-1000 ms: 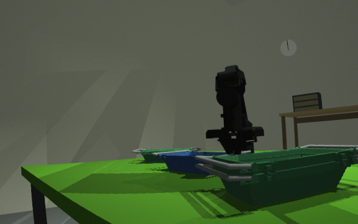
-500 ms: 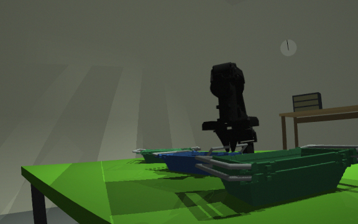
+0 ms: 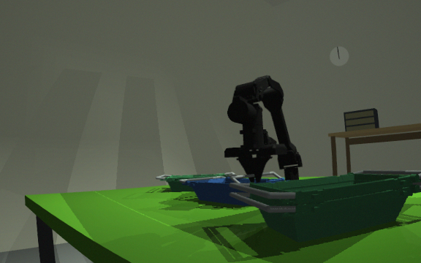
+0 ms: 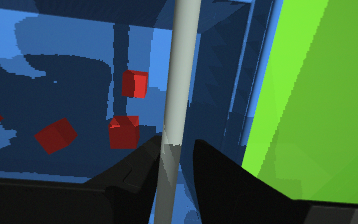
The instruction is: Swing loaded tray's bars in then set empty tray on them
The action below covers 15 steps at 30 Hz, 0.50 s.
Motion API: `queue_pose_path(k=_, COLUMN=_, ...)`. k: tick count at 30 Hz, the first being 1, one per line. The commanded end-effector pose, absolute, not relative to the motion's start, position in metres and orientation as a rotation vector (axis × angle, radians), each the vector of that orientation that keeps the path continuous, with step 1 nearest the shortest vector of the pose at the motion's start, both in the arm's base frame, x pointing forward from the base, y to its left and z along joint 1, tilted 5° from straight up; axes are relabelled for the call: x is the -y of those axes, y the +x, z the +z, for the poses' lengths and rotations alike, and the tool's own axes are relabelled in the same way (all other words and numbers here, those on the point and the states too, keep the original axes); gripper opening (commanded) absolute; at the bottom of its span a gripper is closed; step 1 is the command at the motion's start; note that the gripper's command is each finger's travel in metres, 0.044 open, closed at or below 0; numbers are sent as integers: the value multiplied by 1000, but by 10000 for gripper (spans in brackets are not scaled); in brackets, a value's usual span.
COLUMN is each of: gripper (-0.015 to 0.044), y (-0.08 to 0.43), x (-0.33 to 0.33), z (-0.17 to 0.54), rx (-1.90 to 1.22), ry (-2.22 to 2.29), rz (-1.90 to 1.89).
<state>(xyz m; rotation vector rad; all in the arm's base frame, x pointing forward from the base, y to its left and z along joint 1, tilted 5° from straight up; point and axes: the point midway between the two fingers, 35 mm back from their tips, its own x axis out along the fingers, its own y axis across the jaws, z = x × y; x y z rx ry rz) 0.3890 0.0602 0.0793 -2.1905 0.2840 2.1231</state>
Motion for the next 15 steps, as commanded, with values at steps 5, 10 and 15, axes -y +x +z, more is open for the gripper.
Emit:
queue_pose_path(k=5, gripper=81, y=388, x=-57, z=86, rx=-274, ry=-2194, rz=2126)
queue_pose_path(k=10, gripper=81, y=388, x=-62, z=111, rx=-274, ry=-2194, rz=2126)
queue_pose_path(k=15, gripper=81, y=388, x=-63, z=119, rx=-273, ry=-2194, rz=2126)
